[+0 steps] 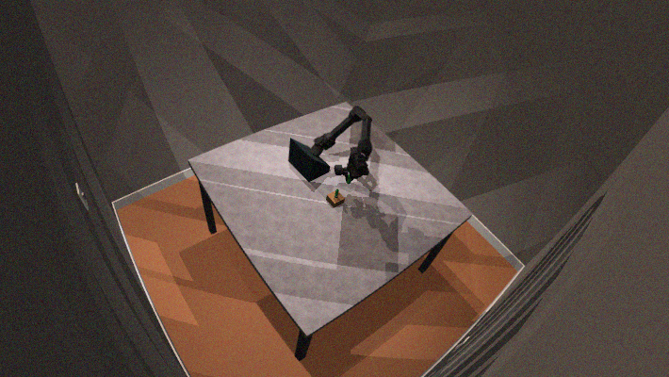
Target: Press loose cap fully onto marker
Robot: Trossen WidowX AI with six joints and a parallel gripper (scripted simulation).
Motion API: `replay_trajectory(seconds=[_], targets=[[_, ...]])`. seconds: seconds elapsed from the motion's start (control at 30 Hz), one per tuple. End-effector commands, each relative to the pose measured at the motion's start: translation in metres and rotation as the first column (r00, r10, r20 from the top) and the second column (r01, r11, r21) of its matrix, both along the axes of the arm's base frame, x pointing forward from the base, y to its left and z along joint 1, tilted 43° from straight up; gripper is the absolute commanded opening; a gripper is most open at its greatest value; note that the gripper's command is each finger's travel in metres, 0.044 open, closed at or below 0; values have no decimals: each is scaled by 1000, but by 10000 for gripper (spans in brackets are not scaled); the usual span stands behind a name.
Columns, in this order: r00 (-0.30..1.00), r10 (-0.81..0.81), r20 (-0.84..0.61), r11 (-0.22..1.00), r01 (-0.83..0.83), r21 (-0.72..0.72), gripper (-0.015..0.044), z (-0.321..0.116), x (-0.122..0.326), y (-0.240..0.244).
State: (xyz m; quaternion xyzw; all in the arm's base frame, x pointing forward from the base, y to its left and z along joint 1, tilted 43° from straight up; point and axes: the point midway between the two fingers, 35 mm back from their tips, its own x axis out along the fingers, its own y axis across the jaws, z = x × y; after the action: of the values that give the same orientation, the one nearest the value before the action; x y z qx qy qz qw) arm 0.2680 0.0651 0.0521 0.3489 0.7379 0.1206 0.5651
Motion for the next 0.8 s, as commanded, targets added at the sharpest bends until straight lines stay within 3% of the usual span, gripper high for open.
replay_trajectory(seconds=[0.0, 0.77], targets=[[1000, 3, 3, 1000, -3, -4, 0, -4, 8, -12], [1000, 7, 3, 1000, -7, 1, 0, -32, 37, -82]])
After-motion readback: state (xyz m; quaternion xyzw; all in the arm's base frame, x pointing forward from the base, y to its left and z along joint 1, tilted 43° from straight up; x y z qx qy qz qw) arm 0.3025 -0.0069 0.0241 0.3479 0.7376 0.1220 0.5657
